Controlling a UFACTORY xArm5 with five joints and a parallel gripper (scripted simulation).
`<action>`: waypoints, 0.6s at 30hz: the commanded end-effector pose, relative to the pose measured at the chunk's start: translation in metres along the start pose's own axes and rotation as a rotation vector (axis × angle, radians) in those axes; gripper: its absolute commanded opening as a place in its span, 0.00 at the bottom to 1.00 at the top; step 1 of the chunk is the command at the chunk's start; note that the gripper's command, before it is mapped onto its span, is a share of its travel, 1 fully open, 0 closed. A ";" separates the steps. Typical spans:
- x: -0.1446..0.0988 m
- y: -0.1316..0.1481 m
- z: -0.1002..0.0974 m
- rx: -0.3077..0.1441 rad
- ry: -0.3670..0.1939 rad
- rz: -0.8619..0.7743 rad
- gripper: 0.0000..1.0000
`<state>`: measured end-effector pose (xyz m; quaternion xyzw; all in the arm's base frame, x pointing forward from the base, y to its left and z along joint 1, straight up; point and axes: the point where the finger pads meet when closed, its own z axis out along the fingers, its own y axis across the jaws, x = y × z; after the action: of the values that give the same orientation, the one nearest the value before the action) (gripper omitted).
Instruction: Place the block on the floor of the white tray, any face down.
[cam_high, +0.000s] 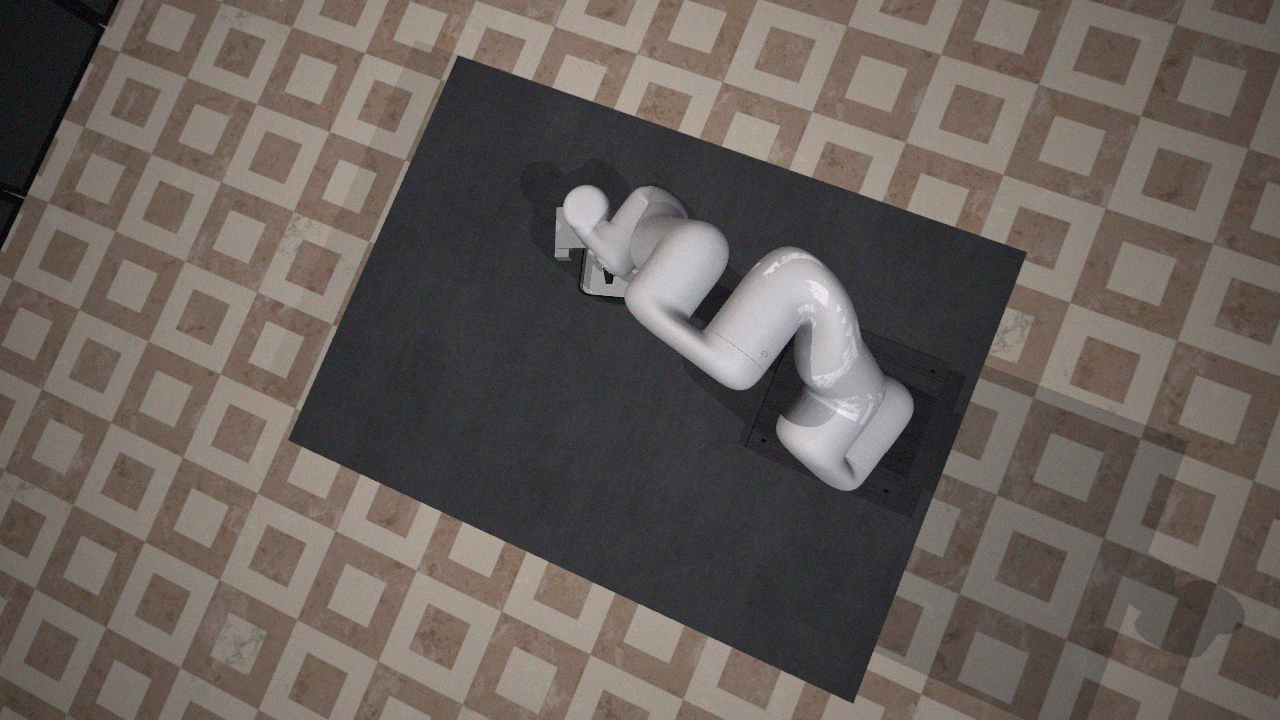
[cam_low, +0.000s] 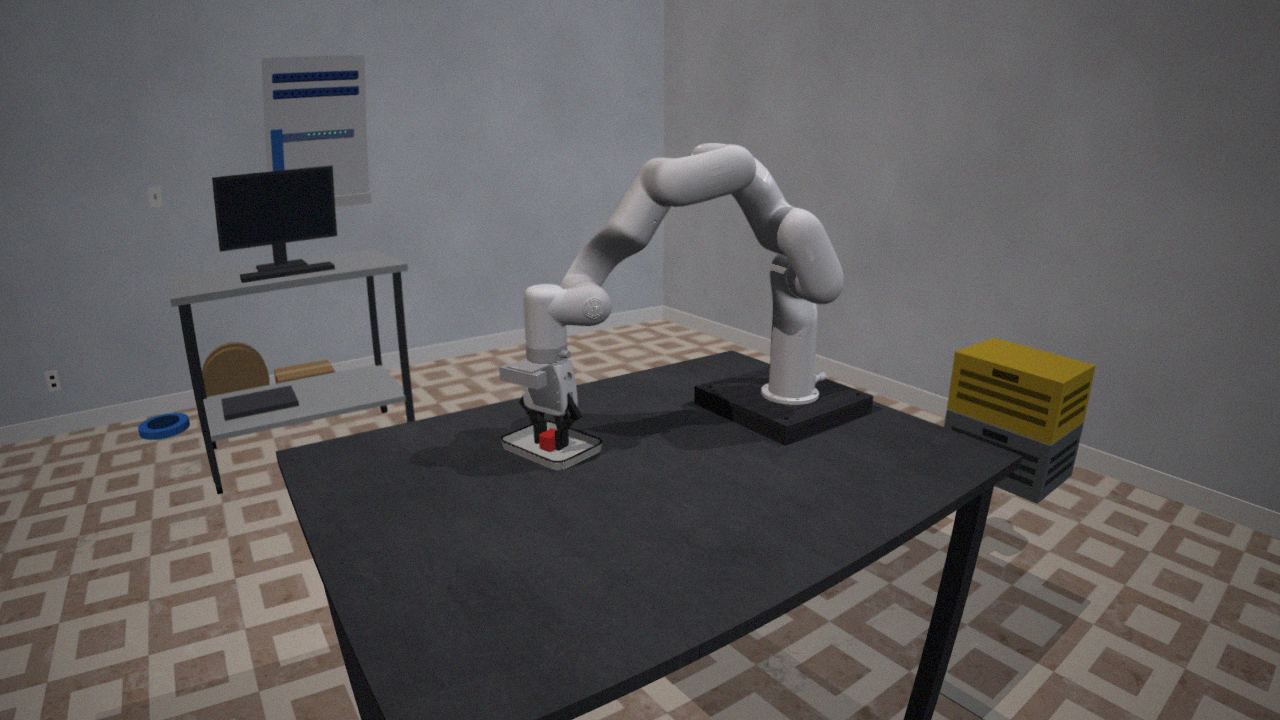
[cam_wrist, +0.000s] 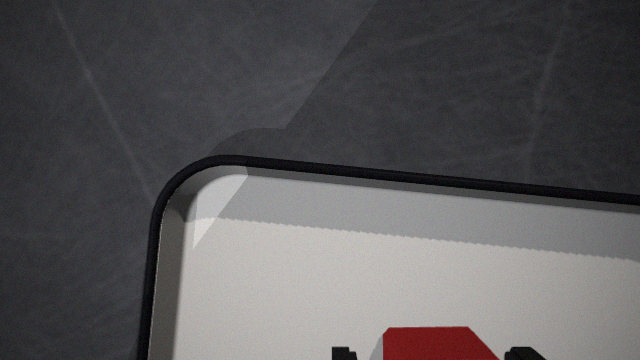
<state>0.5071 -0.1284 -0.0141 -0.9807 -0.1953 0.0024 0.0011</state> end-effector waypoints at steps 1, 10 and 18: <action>0.001 0.001 -0.002 -0.003 0.004 0.000 0.51; 0.001 0.001 -0.005 -0.003 0.004 0.000 0.51; 0.001 0.001 -0.021 -0.003 0.004 0.000 0.51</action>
<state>0.5071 -0.1284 -0.0045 -0.9807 -0.1953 0.0025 0.0012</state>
